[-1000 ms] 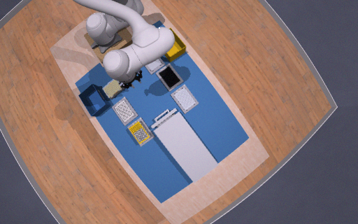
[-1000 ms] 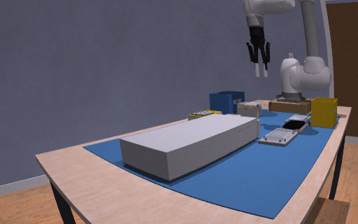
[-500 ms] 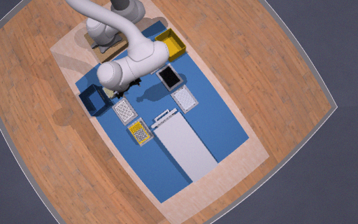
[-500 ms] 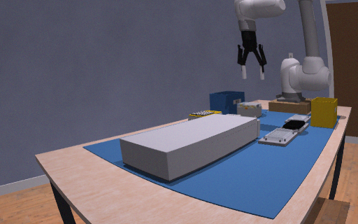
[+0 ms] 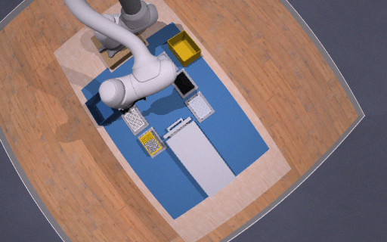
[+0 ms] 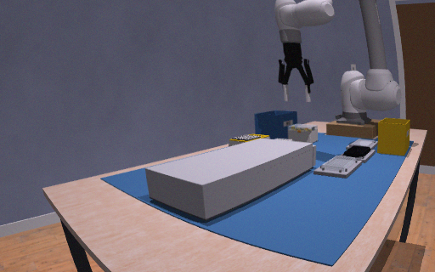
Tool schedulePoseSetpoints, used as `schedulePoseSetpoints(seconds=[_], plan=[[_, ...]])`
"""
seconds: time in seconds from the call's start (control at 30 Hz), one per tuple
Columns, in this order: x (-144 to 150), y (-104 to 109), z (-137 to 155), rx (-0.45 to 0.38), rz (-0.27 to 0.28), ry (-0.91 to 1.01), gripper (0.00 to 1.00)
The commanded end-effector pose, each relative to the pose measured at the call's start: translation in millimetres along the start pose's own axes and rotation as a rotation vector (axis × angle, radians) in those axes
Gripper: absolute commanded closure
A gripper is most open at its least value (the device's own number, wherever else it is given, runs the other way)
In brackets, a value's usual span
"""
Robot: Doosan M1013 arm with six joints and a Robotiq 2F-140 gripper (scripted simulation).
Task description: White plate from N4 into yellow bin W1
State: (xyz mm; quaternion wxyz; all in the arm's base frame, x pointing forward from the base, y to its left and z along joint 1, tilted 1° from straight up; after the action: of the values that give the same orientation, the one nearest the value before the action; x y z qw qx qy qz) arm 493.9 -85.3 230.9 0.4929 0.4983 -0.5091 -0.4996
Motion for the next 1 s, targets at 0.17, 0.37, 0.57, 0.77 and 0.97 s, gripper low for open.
schedulePoseSetpoints(seconds=[0.17,0.37,0.57,0.77,0.97], plan=[[31.3,-15.0,-9.6,0.000,-0.001,0.000,0.30],[45.2,-21.6,-13.8,0.000,-0.001,0.000,0.30],[66.1,-31.6,-20.0,0.000,-0.001,0.000,0.30],[87.0,-41.6,-26.3,0.000,-0.001,0.000,0.30],[93.0,-44.5,-28.1,0.000,-0.001,0.000,0.30]])
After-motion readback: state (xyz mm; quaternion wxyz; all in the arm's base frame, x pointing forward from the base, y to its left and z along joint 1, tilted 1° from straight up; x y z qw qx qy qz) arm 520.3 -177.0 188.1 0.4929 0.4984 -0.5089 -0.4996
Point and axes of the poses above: the point where the finger pads meet when closed, its own y axis back along the fingers, its own x axis across the jaws, z = x × y, the point moved 7 cm from there along y, back along the fingers, and after that the axes turned 3 degrees about -y, right-handed, at the moved point
